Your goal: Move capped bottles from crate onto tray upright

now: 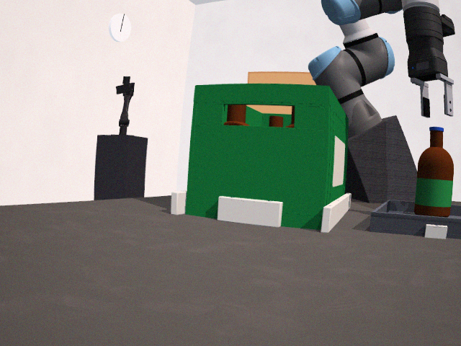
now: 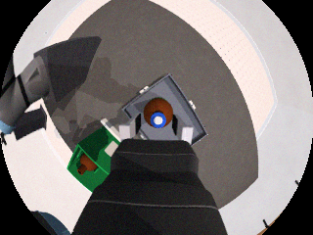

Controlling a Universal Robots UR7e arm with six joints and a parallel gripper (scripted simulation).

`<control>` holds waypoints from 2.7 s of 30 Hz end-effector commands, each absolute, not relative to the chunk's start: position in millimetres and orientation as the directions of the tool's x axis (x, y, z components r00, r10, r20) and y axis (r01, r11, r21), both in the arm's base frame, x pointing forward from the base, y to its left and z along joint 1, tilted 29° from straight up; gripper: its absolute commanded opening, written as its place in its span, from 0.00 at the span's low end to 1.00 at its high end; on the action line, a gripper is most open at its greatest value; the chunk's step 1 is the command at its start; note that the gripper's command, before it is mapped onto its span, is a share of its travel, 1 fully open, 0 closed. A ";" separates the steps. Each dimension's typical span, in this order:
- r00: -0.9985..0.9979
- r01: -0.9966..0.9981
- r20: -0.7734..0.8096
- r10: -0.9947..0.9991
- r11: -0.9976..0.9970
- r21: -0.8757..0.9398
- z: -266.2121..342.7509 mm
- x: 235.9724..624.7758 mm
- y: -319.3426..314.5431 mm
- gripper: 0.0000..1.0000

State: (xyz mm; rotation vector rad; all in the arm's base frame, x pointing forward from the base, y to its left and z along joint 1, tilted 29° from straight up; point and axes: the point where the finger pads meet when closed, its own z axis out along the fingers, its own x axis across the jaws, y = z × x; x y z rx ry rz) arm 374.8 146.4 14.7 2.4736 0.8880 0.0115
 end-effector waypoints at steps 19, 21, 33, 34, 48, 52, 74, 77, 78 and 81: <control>0.786 0.592 -0.154 0.598 -0.657 0.467 21.0 376.2 150.4 1.00; 0.787 0.593 -0.158 0.597 -0.658 0.465 21.9 378.4 144.5 1.00; 0.786 0.592 -0.155 0.598 -0.657 0.467 47.2 399.5 121.6 1.00; 0.786 0.592 -0.154 0.598 -0.657 0.467 49.3 401.2 119.7 1.00; 0.787 0.591 -0.155 0.598 -0.657 0.467 63.3 415.0 103.4 1.00; 0.786 0.592 -0.154 0.598 -0.657 0.467 69.1 420.4 97.4 1.00; 0.788 0.590 -0.155 0.596 -0.658 0.469 87.0 438.7 73.7 1.00; 0.787 0.590 -0.155 0.597 -0.657 0.468 92.5 443.8 67.0 1.00; 0.787 0.590 -0.155 0.597 -0.657 0.468 94.3 445.4 64.8 1.00; 0.787 0.591 -0.155 0.597 -0.657 0.468 99.8 450.5 58.1 1.00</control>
